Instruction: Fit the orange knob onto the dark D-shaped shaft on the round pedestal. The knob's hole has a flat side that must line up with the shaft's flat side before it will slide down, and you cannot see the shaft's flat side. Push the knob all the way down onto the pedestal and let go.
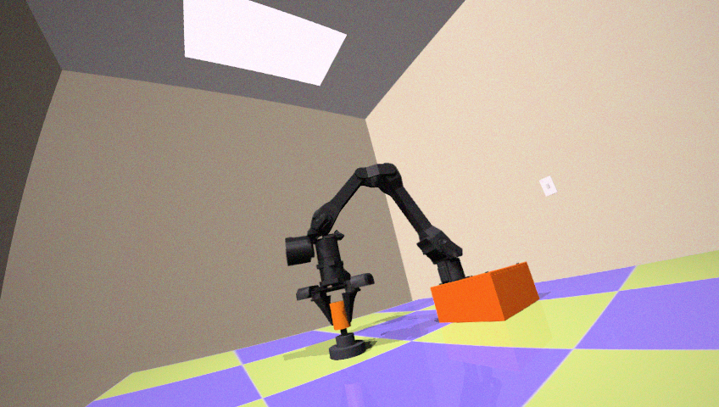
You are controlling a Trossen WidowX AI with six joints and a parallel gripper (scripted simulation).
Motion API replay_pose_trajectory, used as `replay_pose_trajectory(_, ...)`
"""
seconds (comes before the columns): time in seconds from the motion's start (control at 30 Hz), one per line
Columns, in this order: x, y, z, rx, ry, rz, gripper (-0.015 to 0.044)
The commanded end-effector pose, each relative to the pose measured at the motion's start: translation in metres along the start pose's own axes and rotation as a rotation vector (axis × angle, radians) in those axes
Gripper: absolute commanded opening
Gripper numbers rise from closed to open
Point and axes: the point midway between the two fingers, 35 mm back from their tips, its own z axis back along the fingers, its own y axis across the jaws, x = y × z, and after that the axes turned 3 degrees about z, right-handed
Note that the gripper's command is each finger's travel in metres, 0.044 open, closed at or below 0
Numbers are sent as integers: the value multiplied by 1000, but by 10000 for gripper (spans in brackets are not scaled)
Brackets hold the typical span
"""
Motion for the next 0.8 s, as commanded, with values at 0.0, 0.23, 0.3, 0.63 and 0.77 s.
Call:
replay_pose_trajectory(0.0, -1, 2, 0, 9, 2, -5, 0)
replay_pose_trajectory(0.23, 0, 1, 6, 9, 2, -5, 0)
replay_pose_trajectory(0.3, 0, 1, 7, 9, 2, -17, 0)
replay_pose_trajectory(0.63, 3, -3, 3, 8, 2, -57, 0)
replay_pose_trajectory(0.77, 2, -2, 0, 8, 2, -57, 0)
